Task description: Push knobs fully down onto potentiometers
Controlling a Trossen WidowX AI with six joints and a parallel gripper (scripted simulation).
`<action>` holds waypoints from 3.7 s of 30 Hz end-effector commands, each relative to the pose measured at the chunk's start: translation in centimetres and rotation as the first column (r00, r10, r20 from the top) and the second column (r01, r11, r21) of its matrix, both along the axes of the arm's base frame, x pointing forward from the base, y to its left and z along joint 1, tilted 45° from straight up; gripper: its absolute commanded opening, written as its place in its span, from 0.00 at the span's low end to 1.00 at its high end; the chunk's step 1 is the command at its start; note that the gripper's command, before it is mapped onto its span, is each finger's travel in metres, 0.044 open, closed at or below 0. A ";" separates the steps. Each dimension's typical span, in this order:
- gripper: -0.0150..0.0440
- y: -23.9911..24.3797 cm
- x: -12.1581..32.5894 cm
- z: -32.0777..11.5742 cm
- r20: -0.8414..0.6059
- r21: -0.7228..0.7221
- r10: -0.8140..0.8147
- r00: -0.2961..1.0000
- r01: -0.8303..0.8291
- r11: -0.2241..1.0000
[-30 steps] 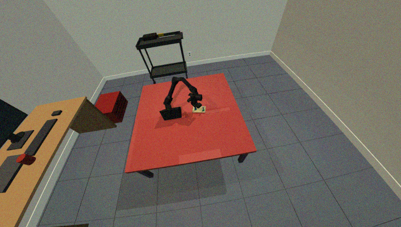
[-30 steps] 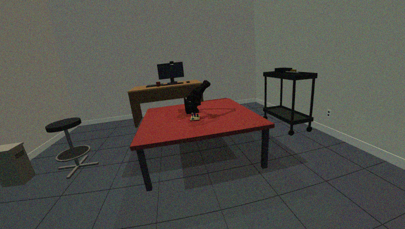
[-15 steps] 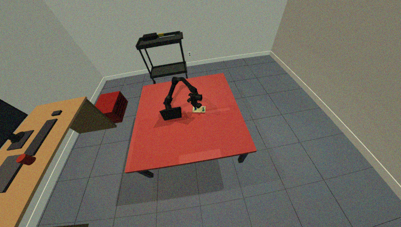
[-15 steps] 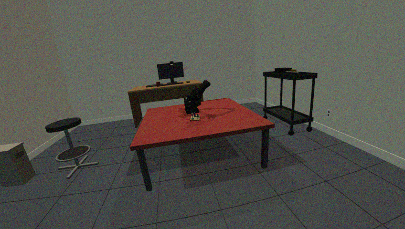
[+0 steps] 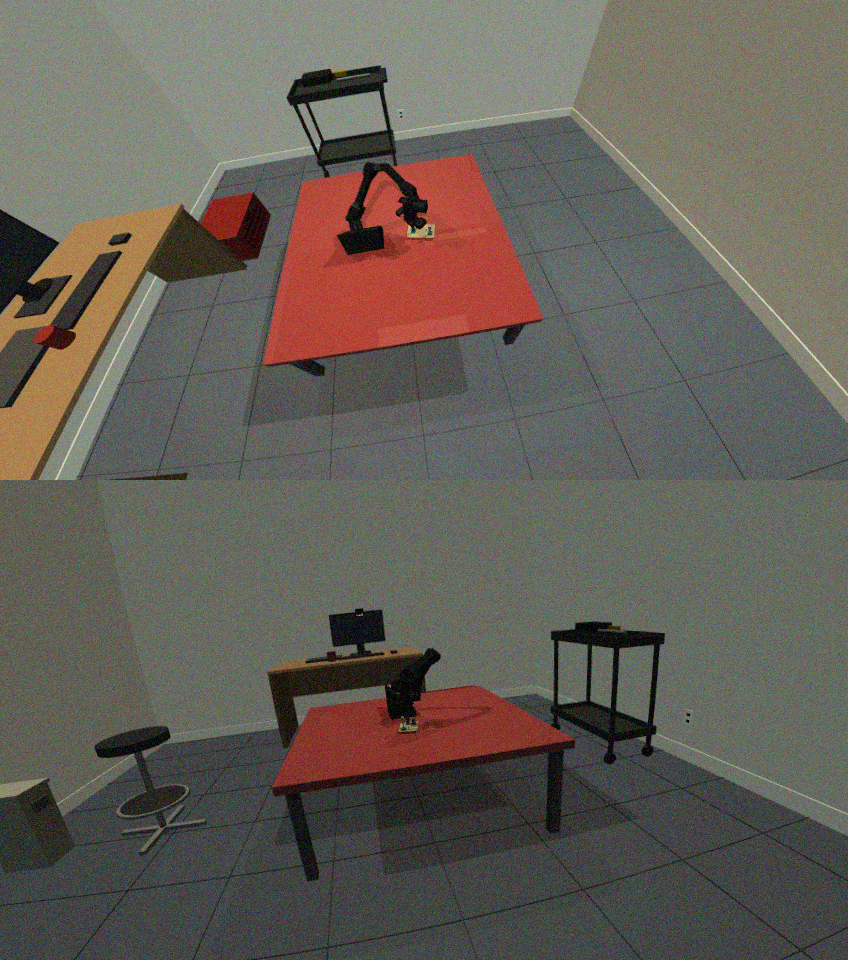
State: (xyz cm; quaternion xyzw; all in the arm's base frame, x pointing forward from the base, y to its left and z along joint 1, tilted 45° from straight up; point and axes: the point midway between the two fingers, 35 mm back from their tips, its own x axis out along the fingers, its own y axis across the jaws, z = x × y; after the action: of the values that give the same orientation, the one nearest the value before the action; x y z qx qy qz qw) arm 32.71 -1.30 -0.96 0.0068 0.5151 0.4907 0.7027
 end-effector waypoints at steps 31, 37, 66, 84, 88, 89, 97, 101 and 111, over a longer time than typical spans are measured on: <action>0.34 -0.7 0.0 1.1 -0.010 0.008 0.017 1.000 -0.017 1.000; 0.61 -0.7 0.0 1.1 -0.010 0.008 0.017 1.000 -0.017 1.000; 0.25 -4.6 6.0 2.3 0.501 -0.173 0.523 0.690 -0.512 0.841; 0.25 -5.9 9.0 2.5 0.691 -0.418 0.709 0.142 -0.722 0.552; 0.25 -6.1 9.5 2.5 0.703 -0.481 0.712 0.005 -0.733 0.480; 0.25 -6.2 9.6 2.5 0.704 -0.497 0.710 -0.029 -0.734 0.463; 0.25 -6.3 9.8 2.5 0.704 -0.521 0.706 -0.080 -0.734 0.436; 0.25 -5.8 9.8 2.0 0.704 -0.521 0.706 -0.080 -0.734 0.437; 0.25 -5.8 9.8 2.0 0.704 -0.521 0.706 -0.080 -0.734 0.437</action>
State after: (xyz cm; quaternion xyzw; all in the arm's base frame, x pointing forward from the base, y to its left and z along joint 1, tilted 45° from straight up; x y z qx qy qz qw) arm 42.55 -7.44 1.20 -0.5102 -0.0064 0.7142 0.4792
